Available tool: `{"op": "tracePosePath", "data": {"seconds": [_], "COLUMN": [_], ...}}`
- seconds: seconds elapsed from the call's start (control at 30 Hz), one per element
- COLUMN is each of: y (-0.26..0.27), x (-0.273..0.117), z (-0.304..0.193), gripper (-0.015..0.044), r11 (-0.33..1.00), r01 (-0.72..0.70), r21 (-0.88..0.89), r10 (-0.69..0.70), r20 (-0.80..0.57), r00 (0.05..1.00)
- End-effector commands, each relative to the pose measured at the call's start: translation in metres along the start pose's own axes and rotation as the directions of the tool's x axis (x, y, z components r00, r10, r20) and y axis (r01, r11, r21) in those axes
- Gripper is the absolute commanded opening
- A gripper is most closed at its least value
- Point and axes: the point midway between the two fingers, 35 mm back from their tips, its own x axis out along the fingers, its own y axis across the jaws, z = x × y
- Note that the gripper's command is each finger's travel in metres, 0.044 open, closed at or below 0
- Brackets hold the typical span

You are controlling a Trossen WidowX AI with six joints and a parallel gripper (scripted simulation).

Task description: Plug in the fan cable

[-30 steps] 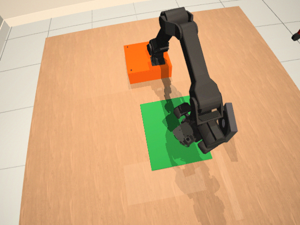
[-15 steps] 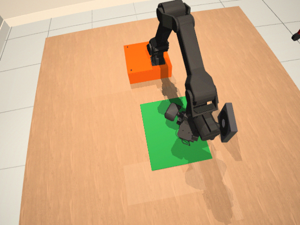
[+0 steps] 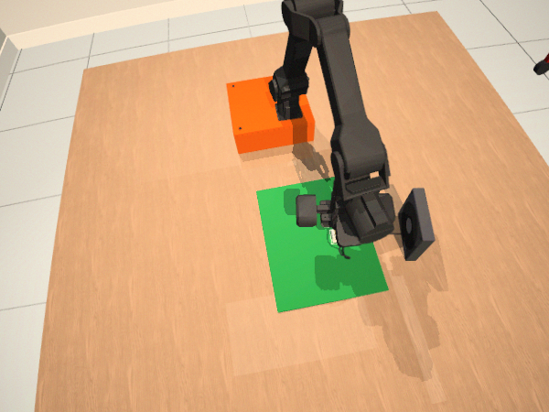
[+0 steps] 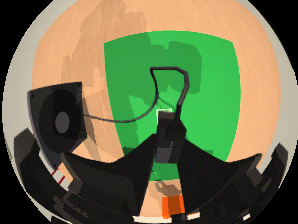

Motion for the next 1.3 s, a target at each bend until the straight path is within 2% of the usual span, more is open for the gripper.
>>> {"op": "tracePosePath", "data": {"seconds": [0.0, 0.9, 1.07, 1.27], "y": [-0.003, -0.005, -0.005, -0.005], "x": [0.002, 0.000, 0.022, 0.022], "z": [-0.005, -0.014, -0.014, -0.014], "gripper": [0.0000, 0.0000, 0.0000, 0.0000], "r11": [0.995, 0.994, 0.994, 0.994], "r01": [0.004, 0.004, 0.004, 0.004], "r21": [-0.104, -0.109, -0.105, -0.105], "r10": [-0.004, -0.004, -0.004, -0.004], "r20": [0.001, 0.001, 0.001, 0.001], "r00": [1.000, 1.000, 1.000, 1.000]}}
